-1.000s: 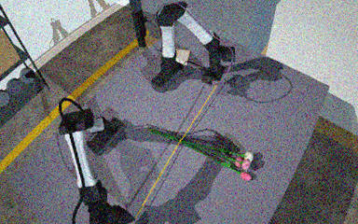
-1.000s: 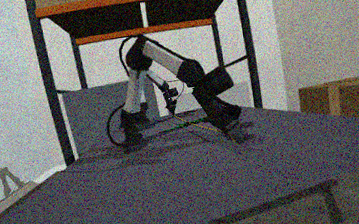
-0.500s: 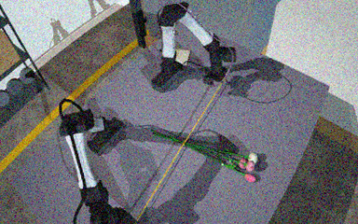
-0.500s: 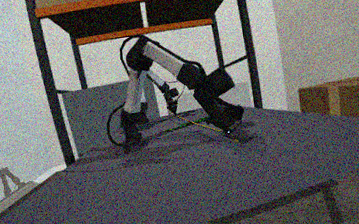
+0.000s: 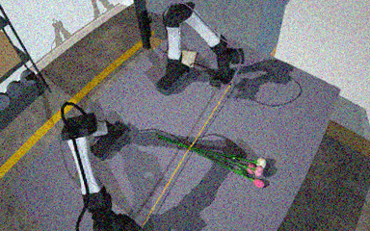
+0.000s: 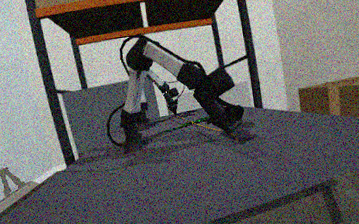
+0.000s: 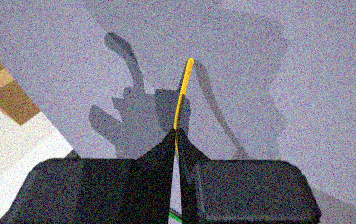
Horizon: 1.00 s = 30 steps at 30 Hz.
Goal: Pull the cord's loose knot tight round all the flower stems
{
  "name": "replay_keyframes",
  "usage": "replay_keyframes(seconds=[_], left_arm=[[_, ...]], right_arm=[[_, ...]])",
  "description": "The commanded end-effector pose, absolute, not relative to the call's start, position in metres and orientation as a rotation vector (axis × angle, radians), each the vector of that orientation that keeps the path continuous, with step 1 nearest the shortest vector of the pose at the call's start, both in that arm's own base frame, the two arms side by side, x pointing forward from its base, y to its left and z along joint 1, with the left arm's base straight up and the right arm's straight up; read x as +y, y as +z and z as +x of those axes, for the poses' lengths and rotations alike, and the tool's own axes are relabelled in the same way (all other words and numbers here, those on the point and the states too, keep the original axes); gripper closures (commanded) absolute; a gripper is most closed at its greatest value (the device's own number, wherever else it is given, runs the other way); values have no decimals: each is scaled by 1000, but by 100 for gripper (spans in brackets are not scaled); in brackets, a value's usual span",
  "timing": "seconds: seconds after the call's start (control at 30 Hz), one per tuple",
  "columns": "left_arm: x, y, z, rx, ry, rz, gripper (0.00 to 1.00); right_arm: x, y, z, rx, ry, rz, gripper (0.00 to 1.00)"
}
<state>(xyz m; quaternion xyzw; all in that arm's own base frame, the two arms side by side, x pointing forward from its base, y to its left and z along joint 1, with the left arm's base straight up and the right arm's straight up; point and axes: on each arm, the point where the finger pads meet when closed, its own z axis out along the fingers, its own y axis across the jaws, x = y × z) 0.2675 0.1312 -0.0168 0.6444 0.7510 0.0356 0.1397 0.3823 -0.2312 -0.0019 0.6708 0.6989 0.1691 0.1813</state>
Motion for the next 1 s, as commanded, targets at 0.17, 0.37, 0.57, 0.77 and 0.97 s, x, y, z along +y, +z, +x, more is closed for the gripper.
replay_keyframes(seconds=[0.17, 0.37, 0.57, 0.77, 0.97], left_arm=[[136, -4, 264, 2165, 141, 1857, 73], [143, 23, 270, 2138, 197, 1844, 48], [144, 44, 259, 2163, 157, 1858, 31], [141, 35, 257, 2175, 128, 1859, 31], [133, 34, 255, 2188, 91, 1825, 31]], right_arm=[[-235, 11, 381, 1956, 469, 1874, 76], [-230, 31, 369, 1961, 482, 1876, 73], [-242, 66, 367, 1929, 465, 1827, 31], [-234, 33, 365, 1967, 469, 1888, 31], [-234, 35, 365, 1966, 469, 1883, 31]])
